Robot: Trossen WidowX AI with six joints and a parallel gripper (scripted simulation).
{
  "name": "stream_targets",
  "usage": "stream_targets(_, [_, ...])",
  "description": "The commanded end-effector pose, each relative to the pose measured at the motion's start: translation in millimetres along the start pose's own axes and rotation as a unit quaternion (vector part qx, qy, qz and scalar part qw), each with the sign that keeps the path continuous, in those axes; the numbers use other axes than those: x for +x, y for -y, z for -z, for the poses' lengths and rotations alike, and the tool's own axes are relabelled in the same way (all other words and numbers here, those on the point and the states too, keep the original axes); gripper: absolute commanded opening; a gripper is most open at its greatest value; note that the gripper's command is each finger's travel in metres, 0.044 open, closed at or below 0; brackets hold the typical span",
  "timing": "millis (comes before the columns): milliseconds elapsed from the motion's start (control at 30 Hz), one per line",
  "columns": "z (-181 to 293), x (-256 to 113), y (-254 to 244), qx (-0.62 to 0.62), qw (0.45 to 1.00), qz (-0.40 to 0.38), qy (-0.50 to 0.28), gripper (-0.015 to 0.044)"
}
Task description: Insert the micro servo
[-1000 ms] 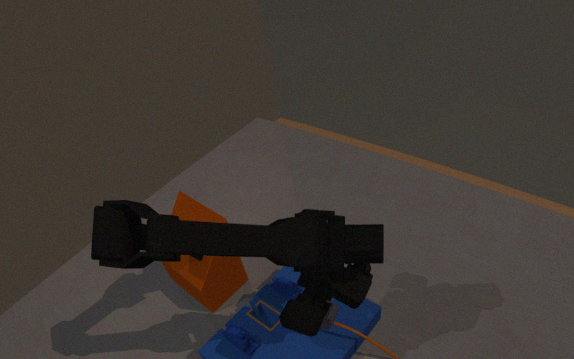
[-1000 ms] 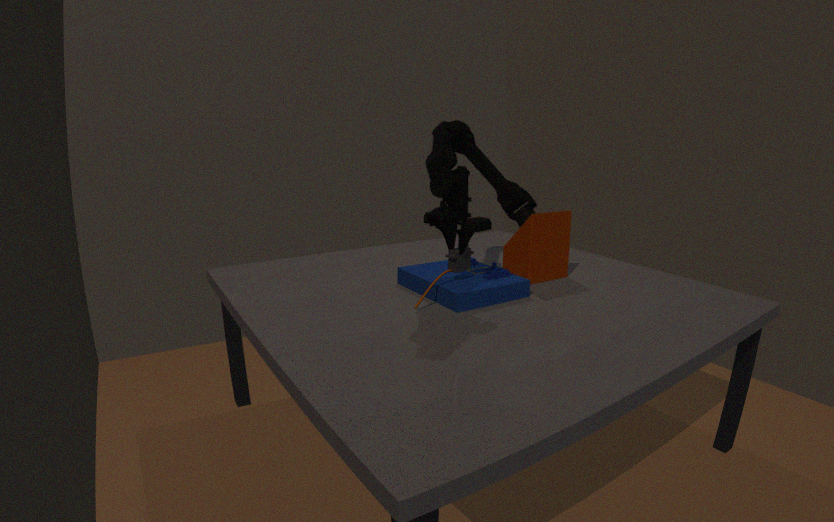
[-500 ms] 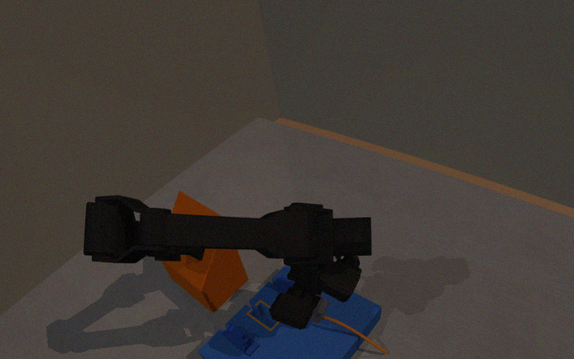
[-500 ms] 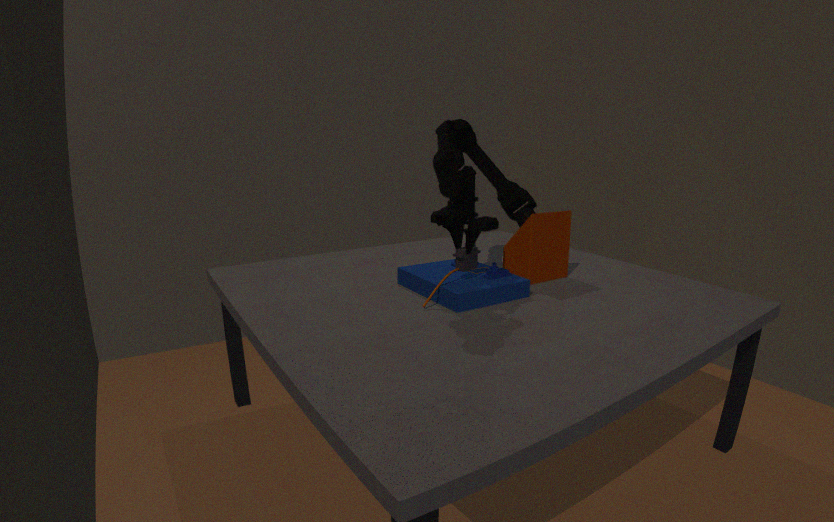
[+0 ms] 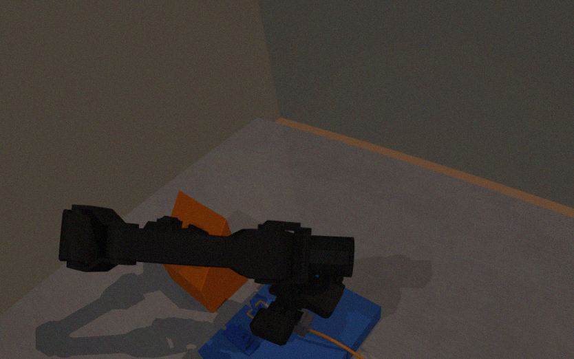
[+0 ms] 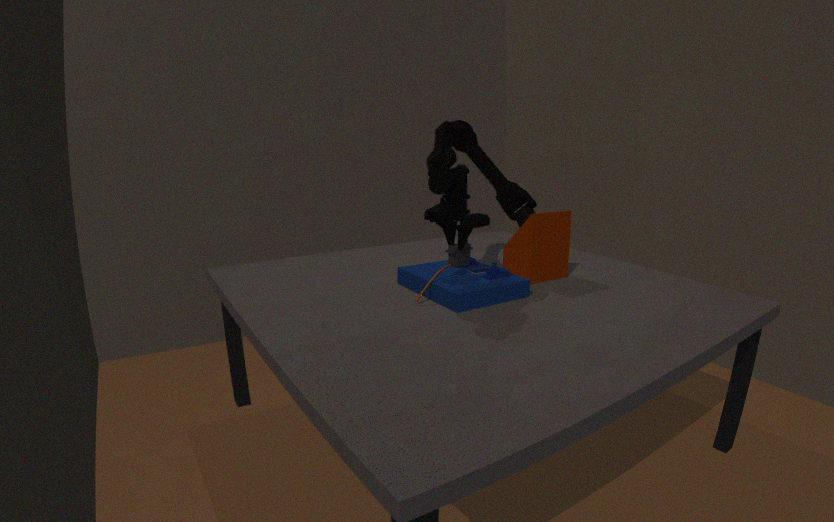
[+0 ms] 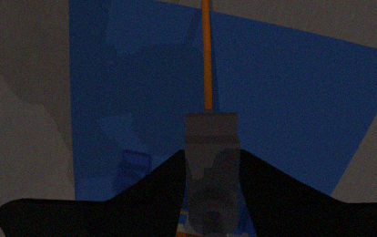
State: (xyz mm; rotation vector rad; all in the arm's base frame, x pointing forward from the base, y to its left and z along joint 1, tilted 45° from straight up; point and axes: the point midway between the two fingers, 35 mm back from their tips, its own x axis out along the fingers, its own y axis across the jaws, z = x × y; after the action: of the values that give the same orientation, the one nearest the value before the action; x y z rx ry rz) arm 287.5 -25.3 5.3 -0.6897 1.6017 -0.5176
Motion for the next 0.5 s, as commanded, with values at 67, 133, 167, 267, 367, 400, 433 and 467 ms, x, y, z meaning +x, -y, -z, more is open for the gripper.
stream_targets(67, [2.9,-2.0,9.2,-0.011,1.000,0.001,0.003,0.0000])
stream_targets(133, [2.9,-2.0,9.2,-0.032,0.999,0.001,0.003,0.0000])
stream_targets(167, [2.9,-2.0,9.2,-0.046,0.999,0.001,0.003,0.0000])
stream_targets(267, [2.9,-2.0,9.2,-0.096,0.995,0.001,0.003,0.0000])
stream_targets(367, [2.9,-2.0,9.2,-0.148,0.989,0.002,0.003,0.0000])
stream_targets(400, [2.9,-2.0,9.1,-0.165,0.986,0.002,0.003,0.0000])
stream_targets(433, [2.9,-2.0,9.1,-0.182,0.983,0.002,0.003,0.0000])
stream_targets(467, [2.8,-2.0,9.2,-0.199,0.980,0.002,0.003,0.0000])
